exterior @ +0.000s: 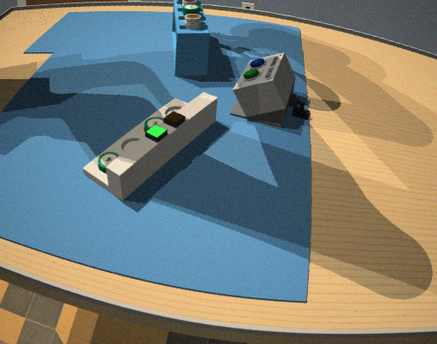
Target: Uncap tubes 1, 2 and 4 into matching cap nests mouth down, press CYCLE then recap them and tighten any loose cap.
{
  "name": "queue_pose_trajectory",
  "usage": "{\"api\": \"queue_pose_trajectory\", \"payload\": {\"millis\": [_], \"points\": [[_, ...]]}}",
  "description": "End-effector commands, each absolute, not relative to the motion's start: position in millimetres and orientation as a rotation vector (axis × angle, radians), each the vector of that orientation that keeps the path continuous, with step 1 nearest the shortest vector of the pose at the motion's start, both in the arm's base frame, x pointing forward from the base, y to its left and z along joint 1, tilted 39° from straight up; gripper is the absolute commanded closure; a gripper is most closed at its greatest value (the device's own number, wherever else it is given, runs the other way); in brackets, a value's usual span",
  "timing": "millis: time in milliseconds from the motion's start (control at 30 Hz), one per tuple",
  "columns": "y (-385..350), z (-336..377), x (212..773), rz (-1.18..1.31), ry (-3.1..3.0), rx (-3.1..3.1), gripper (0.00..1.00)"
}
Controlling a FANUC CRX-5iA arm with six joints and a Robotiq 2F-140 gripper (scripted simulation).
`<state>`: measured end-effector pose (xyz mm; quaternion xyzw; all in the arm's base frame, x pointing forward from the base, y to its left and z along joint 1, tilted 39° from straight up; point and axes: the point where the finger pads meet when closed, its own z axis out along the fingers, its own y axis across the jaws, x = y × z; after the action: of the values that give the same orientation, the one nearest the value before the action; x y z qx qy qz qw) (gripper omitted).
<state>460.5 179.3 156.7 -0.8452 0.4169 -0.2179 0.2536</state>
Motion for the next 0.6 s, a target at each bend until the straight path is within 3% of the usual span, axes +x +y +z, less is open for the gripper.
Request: {"api": "queue_pose_trajectory", "payload": {"millis": [0, 567], "points": [[178.8, 156.8, 460.9, -0.538, 1.288, -2.191, 1.0], [179.0, 156.2, 461.4, -0.229, 1.947, -1.525, 1.0]]}}
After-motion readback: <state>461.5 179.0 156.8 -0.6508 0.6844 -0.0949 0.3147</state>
